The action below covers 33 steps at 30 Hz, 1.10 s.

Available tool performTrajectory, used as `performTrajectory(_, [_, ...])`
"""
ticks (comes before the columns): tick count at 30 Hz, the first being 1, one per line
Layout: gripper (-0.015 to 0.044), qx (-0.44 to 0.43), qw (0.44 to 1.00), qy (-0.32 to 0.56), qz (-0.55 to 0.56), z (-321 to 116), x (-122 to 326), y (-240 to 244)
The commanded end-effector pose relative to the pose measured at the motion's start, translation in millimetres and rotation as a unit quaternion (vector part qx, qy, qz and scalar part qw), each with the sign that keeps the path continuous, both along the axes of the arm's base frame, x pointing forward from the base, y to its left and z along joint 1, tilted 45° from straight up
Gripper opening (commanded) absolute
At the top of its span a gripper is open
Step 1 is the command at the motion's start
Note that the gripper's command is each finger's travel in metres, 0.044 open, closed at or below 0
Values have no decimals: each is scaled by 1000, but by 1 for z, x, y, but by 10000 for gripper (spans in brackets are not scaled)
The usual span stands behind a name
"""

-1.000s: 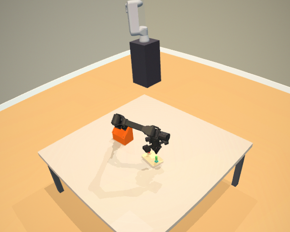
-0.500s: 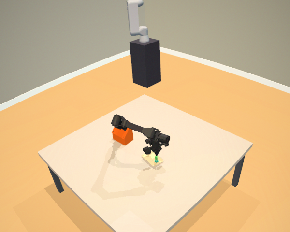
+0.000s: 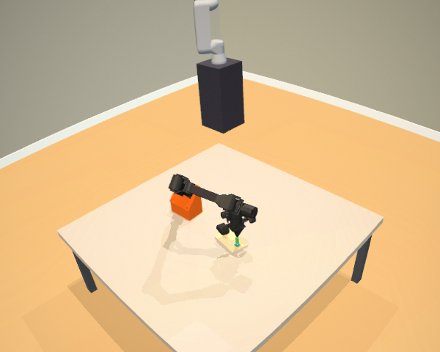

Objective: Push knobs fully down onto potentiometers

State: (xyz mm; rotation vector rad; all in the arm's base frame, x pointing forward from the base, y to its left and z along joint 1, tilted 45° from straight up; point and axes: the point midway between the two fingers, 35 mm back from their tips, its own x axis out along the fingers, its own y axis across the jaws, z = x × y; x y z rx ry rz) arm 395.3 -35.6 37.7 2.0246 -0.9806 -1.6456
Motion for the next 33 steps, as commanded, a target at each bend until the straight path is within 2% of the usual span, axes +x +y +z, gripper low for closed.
performTrajectory(1, [0,-2,1000,2,1,-1,-1,-1])
performTrajectory(33, [0,-2,1000,2,1,-4,0,-4])
